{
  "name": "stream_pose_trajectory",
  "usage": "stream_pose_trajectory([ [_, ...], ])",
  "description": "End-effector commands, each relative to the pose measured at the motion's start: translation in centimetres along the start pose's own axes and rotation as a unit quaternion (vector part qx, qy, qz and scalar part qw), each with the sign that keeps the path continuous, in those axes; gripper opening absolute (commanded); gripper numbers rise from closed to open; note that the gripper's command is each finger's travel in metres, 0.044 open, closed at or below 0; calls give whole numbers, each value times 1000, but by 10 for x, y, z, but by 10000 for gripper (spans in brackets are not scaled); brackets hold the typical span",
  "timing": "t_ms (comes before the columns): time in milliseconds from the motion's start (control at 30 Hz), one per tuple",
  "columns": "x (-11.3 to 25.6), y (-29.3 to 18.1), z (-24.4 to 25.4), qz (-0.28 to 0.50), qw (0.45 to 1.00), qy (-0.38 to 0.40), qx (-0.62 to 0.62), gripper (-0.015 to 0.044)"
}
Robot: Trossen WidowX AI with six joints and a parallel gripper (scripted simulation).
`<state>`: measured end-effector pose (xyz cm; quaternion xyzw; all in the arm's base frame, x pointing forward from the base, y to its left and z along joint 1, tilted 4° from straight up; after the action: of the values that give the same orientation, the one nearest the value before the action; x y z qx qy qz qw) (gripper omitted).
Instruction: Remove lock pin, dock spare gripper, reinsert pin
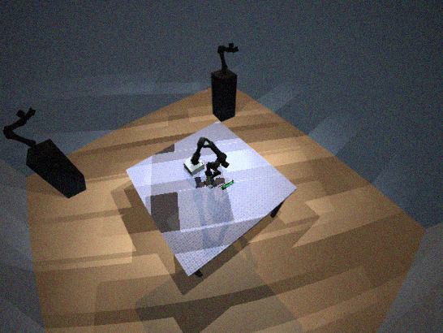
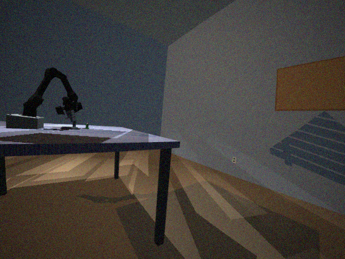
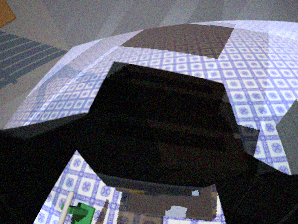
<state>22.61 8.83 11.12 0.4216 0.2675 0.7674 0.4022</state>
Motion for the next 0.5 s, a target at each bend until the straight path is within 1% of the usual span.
stream_pose_trajectory([
  [0, 5, 8, 1, 1, 1000, -1, -1, 440],
  [467, 22, 40, 4, -4, 1000, 5, 8, 440],
])
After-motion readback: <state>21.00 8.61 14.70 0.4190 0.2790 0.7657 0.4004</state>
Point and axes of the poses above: the point midway between the two fingers, 35 mm back from their tips, its own x axis back along the fingers, its own z axis across the jaws, y = z × x, the point moved 6 cm from there along x, back along the fingers, and after that the axes turned 5 degrees about -x, right-handed, at the moved point
